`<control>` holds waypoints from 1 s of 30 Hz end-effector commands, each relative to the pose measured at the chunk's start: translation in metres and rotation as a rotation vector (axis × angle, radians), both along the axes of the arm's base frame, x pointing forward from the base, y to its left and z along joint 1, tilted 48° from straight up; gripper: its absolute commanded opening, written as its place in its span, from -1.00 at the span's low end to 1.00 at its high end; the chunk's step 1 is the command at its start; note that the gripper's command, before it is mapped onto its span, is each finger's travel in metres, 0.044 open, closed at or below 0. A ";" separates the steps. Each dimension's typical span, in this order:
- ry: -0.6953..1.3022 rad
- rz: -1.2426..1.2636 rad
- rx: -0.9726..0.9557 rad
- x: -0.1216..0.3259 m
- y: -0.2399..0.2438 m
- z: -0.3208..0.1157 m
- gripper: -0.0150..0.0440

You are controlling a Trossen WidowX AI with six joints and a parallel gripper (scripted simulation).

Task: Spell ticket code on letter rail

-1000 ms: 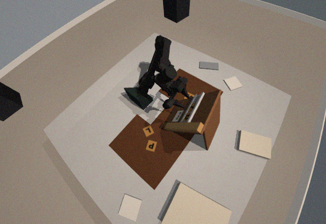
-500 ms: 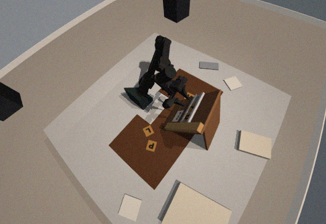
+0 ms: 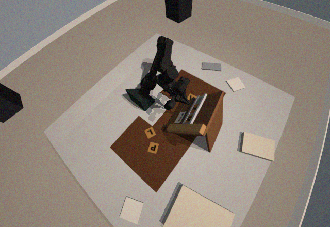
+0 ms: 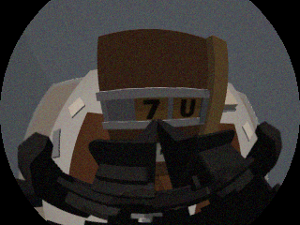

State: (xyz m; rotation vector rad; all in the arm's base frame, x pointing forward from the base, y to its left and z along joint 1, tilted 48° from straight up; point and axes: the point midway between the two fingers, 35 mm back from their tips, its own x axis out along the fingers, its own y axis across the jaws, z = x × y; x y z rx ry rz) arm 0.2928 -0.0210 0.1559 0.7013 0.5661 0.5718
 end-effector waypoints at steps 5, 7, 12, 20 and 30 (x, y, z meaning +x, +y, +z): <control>0.062 0.027 -0.030 0.010 -0.002 0.002 -0.49; 0.111 0.060 -0.056 0.017 -0.001 0.004 -0.49; 0.237 0.172 -0.122 0.026 0.004 0.010 -0.49; 0.407 0.447 -0.201 0.021 0.022 0.032 -0.49; 0.427 0.506 -0.206 0.018 0.026 0.038 -0.49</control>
